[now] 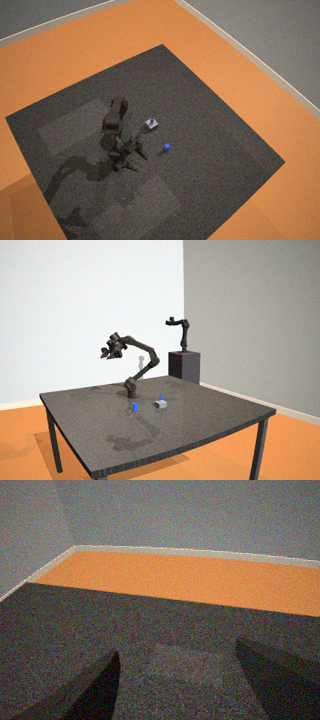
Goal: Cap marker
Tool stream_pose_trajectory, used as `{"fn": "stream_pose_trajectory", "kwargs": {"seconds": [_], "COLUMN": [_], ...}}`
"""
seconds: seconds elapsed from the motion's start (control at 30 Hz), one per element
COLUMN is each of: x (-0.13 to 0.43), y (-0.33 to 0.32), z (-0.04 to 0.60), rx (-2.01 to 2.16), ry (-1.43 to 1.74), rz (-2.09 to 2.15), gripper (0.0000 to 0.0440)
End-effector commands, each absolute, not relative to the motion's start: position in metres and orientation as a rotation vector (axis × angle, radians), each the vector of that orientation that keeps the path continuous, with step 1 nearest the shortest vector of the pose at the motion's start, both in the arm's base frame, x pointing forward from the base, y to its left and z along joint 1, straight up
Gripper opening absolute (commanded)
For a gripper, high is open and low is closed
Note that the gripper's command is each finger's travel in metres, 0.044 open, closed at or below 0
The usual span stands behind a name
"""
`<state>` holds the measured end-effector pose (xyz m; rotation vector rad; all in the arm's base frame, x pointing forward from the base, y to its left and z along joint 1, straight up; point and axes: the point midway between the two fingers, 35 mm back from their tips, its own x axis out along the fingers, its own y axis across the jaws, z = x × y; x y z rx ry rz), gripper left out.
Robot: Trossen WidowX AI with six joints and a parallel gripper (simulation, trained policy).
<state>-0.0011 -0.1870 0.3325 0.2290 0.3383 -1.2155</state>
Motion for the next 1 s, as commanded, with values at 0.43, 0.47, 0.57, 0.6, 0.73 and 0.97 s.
{"fn": "stream_pose_trajectory", "kwargs": {"seconds": [0.43, 0.47, 0.57, 0.6, 0.73, 0.97], "x": [0.008, 0.009, 0.011, 0.011, 0.015, 0.021], "y": [-0.209, -0.211, -0.215, -0.216, -0.221, -0.231], "z": [0.314, 0.312, 0.308, 0.307, 0.301, 0.291], "rx": [0.296, 0.300, 0.310, 0.314, 0.327, 0.348], "ry": [0.435, 0.441, 0.459, 0.466, 0.491, 0.537], "rz": [-1.031, -1.020, -0.988, -0.977, -0.935, -0.861], "gripper": [0.0316, 0.0315, 0.0315, 0.0315, 0.0315, 0.0314]}}
